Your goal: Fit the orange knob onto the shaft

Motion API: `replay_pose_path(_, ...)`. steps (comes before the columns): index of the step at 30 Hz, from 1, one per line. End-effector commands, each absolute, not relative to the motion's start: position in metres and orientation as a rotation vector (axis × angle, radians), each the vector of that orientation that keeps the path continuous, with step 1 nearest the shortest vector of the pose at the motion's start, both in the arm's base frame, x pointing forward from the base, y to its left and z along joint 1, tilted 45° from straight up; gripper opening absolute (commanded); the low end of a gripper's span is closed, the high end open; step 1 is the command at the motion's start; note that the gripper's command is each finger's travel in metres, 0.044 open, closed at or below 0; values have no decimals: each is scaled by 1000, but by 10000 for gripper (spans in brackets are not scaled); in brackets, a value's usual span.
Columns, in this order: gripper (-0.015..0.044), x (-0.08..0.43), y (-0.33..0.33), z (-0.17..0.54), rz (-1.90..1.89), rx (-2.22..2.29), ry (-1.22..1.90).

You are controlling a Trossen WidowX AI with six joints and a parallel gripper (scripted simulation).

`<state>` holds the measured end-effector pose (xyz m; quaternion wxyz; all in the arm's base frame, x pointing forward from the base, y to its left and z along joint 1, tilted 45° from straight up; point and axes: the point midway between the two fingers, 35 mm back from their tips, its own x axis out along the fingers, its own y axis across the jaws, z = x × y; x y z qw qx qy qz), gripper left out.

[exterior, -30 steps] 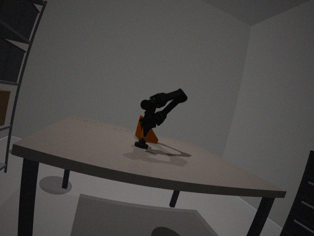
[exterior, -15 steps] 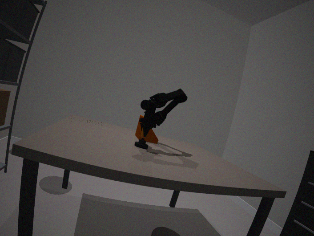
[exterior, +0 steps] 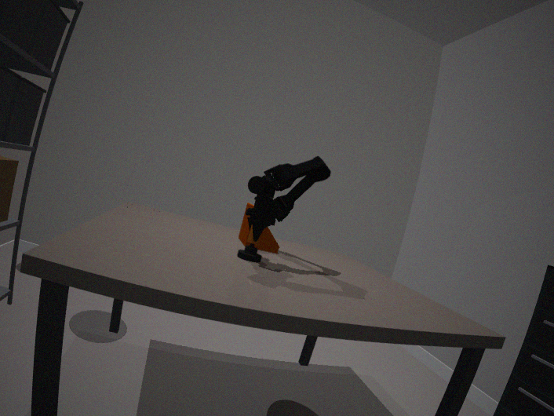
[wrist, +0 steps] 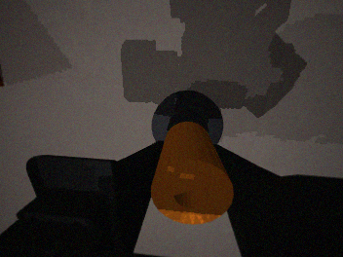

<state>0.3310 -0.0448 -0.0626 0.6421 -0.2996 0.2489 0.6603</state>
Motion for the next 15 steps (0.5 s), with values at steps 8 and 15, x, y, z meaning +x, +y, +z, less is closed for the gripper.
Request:
replay_pose_path(8,0,331,-50,-57,1502,-677,571)
replay_pose_path(15,0,332,-50,-59,1521,-718,533)
